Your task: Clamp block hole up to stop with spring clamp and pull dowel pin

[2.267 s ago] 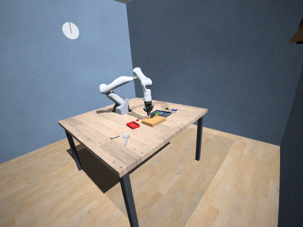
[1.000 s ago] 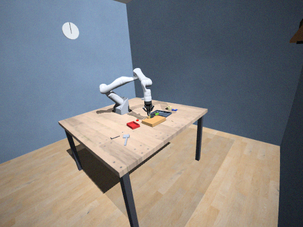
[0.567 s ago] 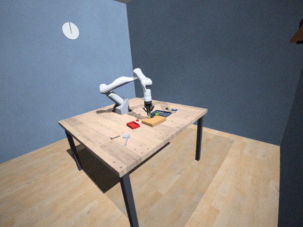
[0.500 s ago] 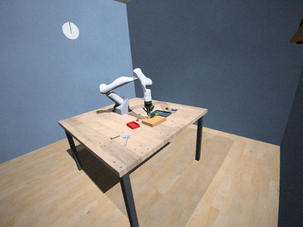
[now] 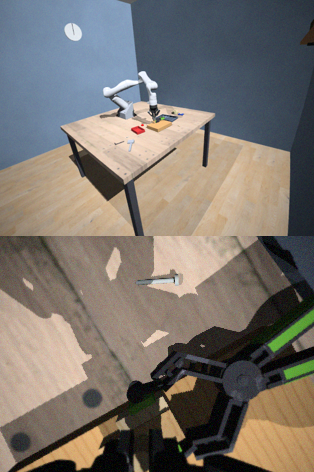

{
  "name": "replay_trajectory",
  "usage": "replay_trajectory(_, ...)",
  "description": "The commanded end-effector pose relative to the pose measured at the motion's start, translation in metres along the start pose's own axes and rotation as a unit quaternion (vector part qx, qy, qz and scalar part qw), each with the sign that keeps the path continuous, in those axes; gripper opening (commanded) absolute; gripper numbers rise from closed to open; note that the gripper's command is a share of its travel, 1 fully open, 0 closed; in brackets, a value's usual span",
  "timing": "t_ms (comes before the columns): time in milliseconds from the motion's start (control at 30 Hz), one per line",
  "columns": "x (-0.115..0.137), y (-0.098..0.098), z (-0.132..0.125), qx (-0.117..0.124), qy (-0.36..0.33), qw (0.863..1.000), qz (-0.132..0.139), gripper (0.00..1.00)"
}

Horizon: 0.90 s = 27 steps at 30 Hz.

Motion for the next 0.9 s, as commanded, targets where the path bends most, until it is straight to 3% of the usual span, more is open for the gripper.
replay_trajectory(0, -0.0003, 0.0016, 0.0005, -0.001, -0.009, 1.000, -0.001, 0.10)
replay_trajectory(867, -0.0003, 0.0019, 0.0005, -0.001, -0.081, 0.997, -0.001, 0.10)
Point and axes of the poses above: the point where the finger pads meet when closed, its own y axis back along the fingers, its own z axis across the jaws, x = y × z, the point moved 4 cm from there along y, back along the fingers, and after that the axes turned 11 degrees about -y, right-handed, at the moved point
